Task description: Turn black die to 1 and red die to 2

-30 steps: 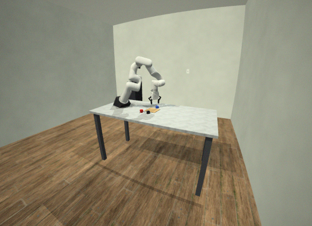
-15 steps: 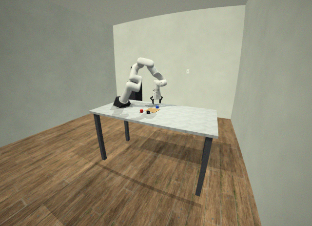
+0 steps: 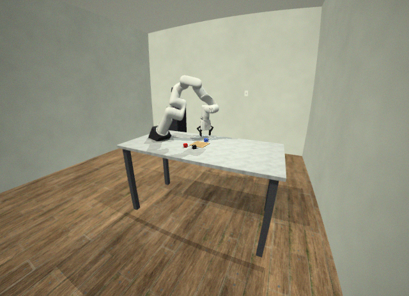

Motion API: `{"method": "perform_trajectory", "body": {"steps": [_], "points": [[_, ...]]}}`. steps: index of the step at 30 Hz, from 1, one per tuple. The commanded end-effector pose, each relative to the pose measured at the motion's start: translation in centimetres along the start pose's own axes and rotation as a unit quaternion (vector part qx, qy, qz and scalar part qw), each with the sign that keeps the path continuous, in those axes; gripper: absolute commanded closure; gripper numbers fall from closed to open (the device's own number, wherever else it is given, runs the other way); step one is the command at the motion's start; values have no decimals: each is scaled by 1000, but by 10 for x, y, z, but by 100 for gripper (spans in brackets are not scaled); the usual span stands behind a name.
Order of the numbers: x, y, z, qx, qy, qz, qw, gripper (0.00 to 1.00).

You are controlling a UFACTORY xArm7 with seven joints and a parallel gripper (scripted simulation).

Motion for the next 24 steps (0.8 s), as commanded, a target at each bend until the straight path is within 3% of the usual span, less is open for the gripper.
{"method": "perform_trajectory", "body": {"steps": [1,18,24], "points": [[0,1,1,-1,0,0,1000,0],[0,2,1,-1,0,0,1000,0],[0,27,1,-1,0,0,1000,0]]}}
Point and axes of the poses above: the point where the finger pads meet when closed, its own y axis back along the fingers, its own z axis across the jaws, x = y × z, the point moved 8 cm from there along y, back along the fingers, and after that the axes turned 4 degrees about y, right-handed, at the moved point
